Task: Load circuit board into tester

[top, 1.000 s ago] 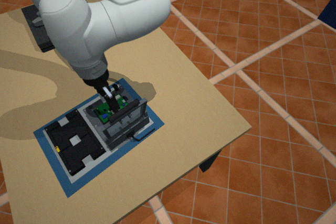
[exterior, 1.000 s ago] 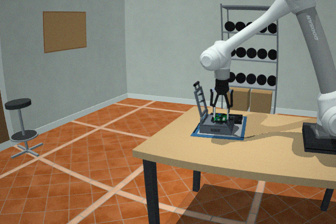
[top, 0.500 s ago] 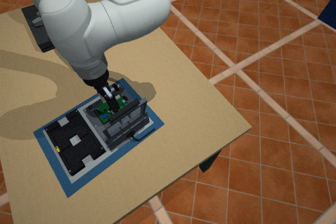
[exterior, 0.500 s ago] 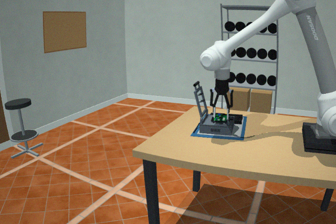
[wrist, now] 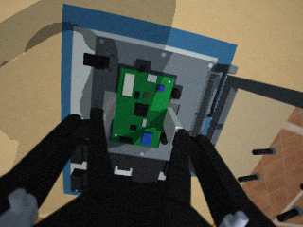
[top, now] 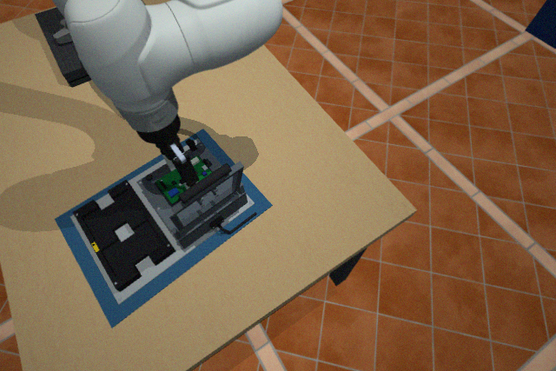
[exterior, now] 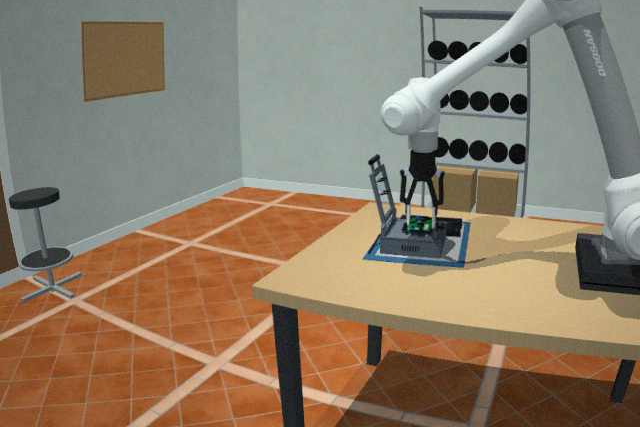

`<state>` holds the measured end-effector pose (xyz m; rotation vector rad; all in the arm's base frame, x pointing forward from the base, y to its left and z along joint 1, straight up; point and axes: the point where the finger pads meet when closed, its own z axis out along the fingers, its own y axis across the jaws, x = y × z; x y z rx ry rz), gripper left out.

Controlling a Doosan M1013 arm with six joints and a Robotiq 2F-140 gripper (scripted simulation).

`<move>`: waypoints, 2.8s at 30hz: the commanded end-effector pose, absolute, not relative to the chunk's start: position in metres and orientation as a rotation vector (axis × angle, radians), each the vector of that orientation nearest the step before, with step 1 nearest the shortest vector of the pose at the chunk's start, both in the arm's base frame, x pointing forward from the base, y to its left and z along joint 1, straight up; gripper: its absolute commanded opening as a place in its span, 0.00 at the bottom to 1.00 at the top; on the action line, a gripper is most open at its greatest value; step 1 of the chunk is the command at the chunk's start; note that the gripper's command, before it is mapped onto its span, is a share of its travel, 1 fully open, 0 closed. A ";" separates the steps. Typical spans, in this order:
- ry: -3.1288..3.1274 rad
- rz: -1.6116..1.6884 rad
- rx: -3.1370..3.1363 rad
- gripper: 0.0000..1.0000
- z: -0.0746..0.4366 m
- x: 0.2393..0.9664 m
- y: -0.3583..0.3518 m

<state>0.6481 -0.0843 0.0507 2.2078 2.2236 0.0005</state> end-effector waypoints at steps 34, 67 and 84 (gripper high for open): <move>2.224 0.001 2.208 0.46 0.047 0.648 -0.084; 2.224 0.001 2.208 0.58 0.047 0.648 -0.084; 2.224 0.001 2.208 0.58 0.049 0.648 -0.084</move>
